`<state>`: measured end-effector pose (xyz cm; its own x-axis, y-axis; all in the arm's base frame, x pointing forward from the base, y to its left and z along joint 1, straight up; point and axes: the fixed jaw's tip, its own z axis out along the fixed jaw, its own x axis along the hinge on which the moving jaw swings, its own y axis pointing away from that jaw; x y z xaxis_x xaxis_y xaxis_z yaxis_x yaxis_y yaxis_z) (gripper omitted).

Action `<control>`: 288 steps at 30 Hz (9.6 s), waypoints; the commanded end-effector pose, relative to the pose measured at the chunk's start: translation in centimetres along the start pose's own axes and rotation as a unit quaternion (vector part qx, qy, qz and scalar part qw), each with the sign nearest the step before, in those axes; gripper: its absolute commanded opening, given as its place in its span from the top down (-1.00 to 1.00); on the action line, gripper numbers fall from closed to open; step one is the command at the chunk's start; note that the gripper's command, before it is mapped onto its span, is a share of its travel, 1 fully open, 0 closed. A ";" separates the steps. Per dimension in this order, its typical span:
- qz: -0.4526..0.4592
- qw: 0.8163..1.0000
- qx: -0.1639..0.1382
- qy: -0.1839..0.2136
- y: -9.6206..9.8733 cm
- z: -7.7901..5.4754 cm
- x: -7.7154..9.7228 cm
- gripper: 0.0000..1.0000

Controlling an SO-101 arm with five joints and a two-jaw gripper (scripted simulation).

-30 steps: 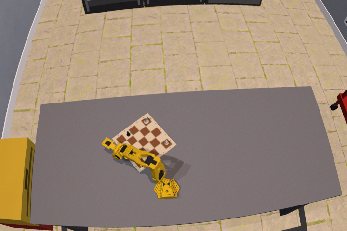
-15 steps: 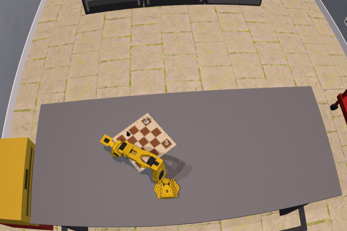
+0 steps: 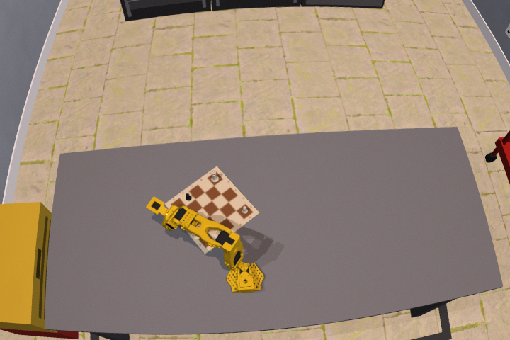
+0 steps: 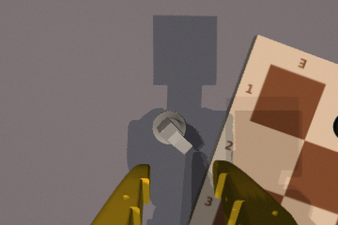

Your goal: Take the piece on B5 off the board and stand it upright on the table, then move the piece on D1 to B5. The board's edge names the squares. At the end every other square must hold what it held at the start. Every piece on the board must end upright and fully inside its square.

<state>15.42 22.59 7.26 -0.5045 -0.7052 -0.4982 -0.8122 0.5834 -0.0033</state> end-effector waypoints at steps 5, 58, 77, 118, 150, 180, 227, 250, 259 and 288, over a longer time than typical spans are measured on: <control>0.068 0.997 0.038 -0.017 -4.3 -0.4 -1.9 0.77; 0.172 0.980 0.101 -0.017 -11.9 0.3 -1.0 0.81; 0.172 0.980 0.101 -0.017 -11.9 1.6 -0.3 0.81; 0.172 0.980 0.101 -0.016 -11.8 5.7 2.2 0.81; 0.172 0.980 0.101 -0.016 -11.9 5.2 1.8 0.81; 0.172 0.980 0.102 -0.016 -12.0 5.0 1.6 0.81; 0.172 0.980 0.102 -0.016 -12.1 5.2 1.6 0.95; 0.172 0.980 0.102 -0.016 -12.1 5.2 1.6 1.00; 0.172 0.980 0.102 -0.016 -12.1 5.2 1.6 1.00; 0.172 0.979 0.104 -0.016 -12.3 1.9 -0.2 1.00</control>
<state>25.57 16.35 4.07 -0.7397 -0.4531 -0.4975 -0.5207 0.8537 -0.0033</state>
